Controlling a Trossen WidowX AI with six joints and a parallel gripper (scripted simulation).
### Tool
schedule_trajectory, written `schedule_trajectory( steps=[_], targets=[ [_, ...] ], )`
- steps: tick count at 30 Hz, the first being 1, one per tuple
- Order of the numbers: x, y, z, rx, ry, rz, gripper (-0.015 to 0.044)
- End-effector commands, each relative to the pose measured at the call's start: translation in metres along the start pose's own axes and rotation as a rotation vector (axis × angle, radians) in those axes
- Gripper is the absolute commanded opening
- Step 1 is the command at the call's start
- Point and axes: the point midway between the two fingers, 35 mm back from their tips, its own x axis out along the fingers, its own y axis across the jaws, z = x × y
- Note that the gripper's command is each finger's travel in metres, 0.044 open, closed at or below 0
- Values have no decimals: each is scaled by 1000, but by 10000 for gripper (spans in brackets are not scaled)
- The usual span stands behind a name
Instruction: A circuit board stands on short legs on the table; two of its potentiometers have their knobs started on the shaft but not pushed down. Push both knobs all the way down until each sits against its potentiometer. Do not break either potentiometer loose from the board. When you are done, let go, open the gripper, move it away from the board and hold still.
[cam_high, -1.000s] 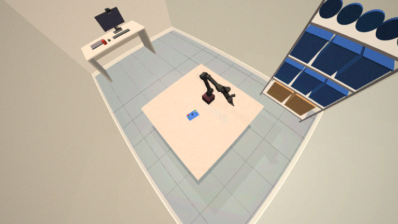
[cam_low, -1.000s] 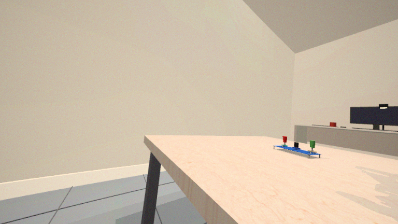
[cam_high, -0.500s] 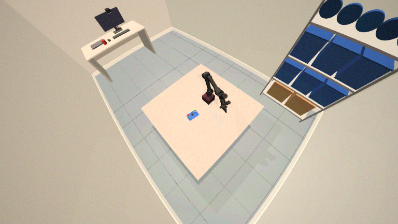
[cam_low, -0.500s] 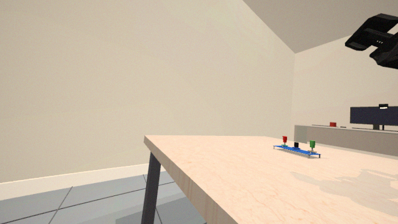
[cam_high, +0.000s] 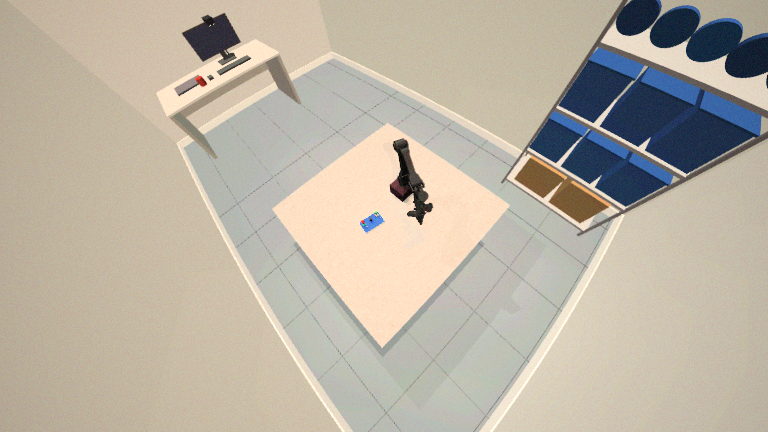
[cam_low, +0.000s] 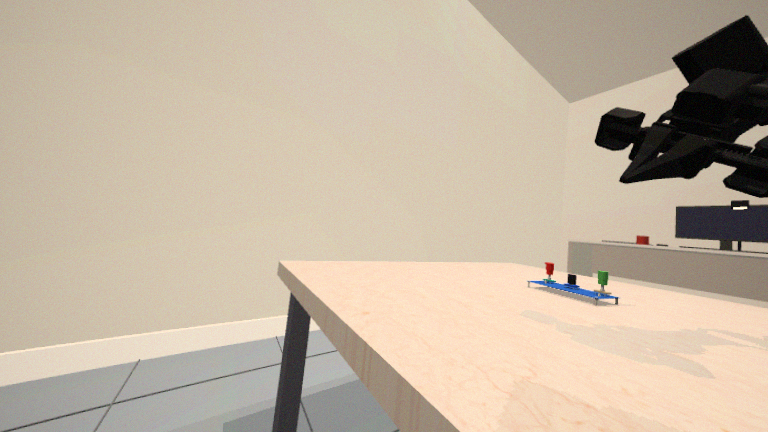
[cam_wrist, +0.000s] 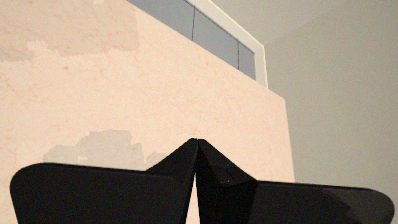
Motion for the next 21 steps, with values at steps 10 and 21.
schedule_trajectory(
  steps=[10,21],
  targets=[
    [11,-32,-78,285,228,17,0],
    [7,-48,-144,550,425,24,0]
  ],
)
